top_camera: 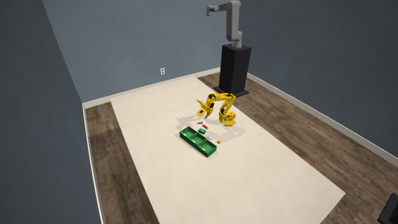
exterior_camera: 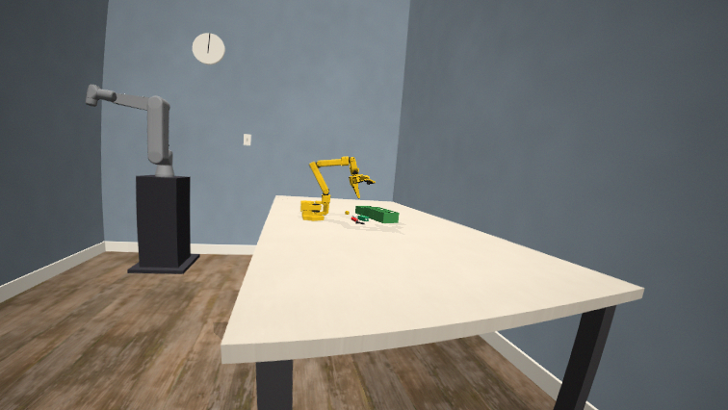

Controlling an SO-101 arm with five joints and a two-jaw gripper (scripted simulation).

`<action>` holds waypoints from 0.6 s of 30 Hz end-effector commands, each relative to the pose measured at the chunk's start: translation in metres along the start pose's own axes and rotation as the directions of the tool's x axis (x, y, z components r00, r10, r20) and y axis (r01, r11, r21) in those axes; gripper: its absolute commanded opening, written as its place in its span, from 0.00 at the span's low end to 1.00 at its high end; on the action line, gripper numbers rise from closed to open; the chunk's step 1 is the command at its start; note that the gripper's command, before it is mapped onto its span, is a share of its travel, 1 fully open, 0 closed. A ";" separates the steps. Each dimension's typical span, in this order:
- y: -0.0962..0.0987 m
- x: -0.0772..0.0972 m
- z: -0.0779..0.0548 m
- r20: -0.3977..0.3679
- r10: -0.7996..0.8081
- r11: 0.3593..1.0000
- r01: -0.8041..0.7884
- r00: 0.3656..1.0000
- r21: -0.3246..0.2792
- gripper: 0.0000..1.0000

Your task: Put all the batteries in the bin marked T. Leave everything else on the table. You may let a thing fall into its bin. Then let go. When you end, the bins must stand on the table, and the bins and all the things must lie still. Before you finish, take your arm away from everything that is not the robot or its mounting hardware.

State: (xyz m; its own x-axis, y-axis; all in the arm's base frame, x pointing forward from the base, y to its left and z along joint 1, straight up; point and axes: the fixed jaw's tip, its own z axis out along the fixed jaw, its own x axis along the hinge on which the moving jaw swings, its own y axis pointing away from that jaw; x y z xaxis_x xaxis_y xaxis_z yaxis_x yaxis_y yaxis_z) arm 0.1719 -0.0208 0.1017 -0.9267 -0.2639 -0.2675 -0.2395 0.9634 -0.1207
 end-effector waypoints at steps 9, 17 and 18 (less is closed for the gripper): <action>0.016 -0.001 -0.015 -0.053 0.200 0.979 -0.202 0.978 -0.034 1.00; 0.020 0.000 -0.017 -0.075 0.244 0.968 -0.248 0.967 -0.037 1.00; 0.020 0.000 -0.017 -0.077 0.248 0.967 -0.252 0.966 -0.038 1.00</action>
State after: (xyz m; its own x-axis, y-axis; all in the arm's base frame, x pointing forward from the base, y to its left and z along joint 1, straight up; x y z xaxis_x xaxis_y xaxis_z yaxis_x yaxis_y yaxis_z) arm 0.1597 -0.0028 0.1090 -0.9813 -0.0254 -0.1909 -0.0223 0.9996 -0.0181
